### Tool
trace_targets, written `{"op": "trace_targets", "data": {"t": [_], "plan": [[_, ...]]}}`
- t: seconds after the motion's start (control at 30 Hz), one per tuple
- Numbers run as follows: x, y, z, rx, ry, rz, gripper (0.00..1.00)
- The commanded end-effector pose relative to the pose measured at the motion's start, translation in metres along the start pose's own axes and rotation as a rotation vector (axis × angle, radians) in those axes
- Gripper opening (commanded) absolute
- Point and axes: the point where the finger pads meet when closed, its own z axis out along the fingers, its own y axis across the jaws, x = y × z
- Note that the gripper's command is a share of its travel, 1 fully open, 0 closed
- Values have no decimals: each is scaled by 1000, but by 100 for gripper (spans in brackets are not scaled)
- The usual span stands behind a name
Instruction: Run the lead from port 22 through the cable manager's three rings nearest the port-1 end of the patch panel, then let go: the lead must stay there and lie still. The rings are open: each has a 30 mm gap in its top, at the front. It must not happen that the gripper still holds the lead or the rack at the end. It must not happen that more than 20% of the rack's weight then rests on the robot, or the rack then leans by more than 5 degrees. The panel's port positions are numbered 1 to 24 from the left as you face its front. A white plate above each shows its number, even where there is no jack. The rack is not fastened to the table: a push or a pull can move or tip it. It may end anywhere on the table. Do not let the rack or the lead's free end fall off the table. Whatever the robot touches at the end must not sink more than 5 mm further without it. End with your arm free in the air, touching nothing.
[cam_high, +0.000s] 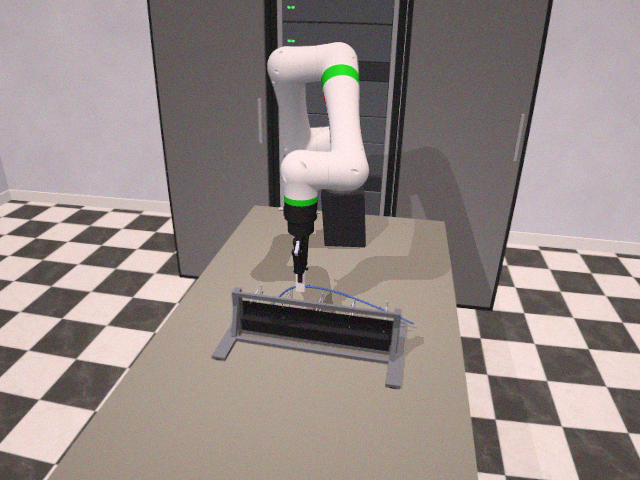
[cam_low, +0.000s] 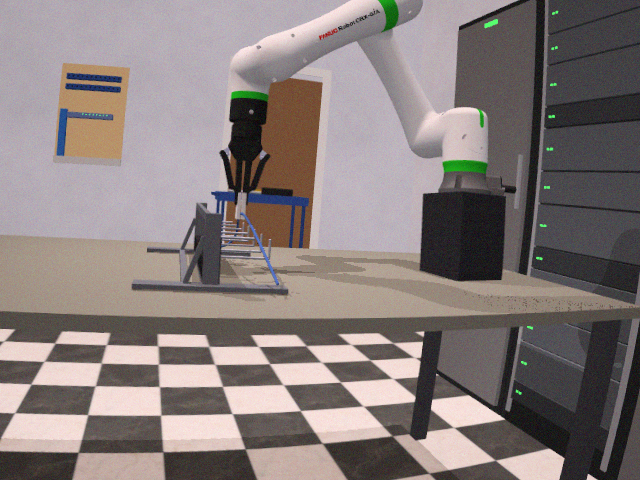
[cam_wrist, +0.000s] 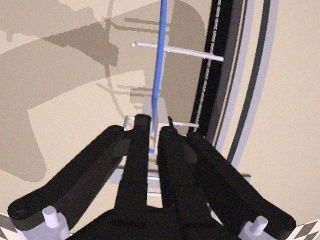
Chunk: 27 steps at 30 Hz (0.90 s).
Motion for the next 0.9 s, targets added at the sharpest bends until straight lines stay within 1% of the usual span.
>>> {"op": "trace_targets", "data": {"t": [0.0,0.3,0.87], "plan": [[2,-2,0,-1,0,19,0],[12,-11,0,-1,0,19,0],[13,-12,0,-1,0,19,0]]}}
